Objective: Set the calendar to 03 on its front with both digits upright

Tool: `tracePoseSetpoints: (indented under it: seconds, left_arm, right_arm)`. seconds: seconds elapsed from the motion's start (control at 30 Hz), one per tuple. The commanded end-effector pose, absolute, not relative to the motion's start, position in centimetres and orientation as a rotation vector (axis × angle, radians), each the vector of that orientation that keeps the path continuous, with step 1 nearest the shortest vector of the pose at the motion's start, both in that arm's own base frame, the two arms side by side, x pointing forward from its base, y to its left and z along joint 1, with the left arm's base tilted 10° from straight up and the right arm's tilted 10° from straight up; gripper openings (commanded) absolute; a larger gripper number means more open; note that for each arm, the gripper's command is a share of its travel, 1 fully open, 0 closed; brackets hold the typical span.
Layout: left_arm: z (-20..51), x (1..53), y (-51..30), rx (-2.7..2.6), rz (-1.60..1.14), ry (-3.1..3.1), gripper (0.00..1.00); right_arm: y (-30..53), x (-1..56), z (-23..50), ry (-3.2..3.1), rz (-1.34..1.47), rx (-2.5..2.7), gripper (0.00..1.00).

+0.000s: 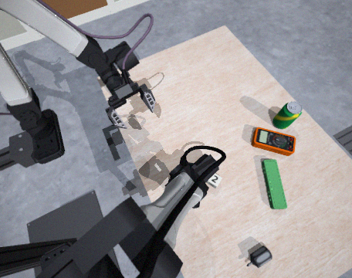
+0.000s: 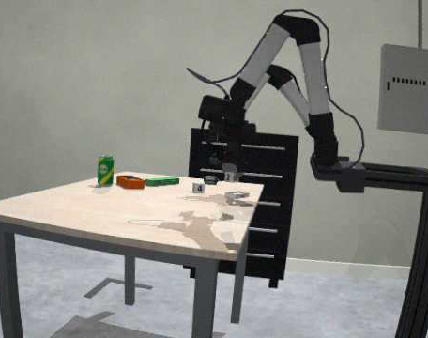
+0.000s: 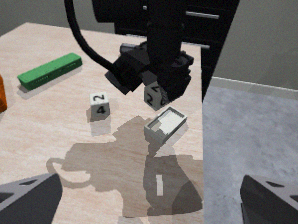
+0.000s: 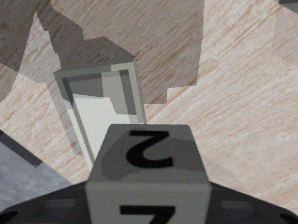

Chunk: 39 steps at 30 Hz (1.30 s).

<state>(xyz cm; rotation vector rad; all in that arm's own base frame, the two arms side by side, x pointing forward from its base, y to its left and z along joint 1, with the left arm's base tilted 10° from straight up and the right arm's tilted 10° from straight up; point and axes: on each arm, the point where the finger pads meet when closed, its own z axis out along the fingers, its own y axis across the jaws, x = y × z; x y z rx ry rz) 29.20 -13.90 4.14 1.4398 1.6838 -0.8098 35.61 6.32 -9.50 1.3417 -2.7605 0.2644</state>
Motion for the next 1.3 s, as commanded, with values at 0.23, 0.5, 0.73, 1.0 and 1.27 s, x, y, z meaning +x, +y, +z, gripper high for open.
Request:
tracePoseSetpoints:
  seconds: [0.23, 0.5, 0.73, 1.0, 1.27]
  left_arm:
    - [3.6, 28.6, -13.2, 1.53, -0.766, 1.697, 1.0]
    - [3.3, 28.4, -13.0, 1.549, -0.754, 1.709, 1.0]
    - [3.3, 28.4, -13.0, 1.551, -0.749, 1.708, 1.0]
    - [3.3, 28.5, -13.0, 1.551, -0.749, 1.708, 1.0]
    - [3.3, 28.5, -13.0, 1.551, -0.749, 1.708, 1.0]
  right_arm:
    - [10.3, 34.4, -10.7, -2.658, 0.281, 1.557, 0.31]
    - [10.0, 34.9, -11.5, -2.674, 0.286, 1.551, 0.31]
    - [9.9, 34.7, -11.5, -2.67, 0.282, 1.548, 0.31]
    - [8.5, 33.8, -13.2, -2.647, 0.276, 1.529, 0.31]
    - [9.1, 34.6, -12.3, -2.671, 0.286, 1.549, 0.31]
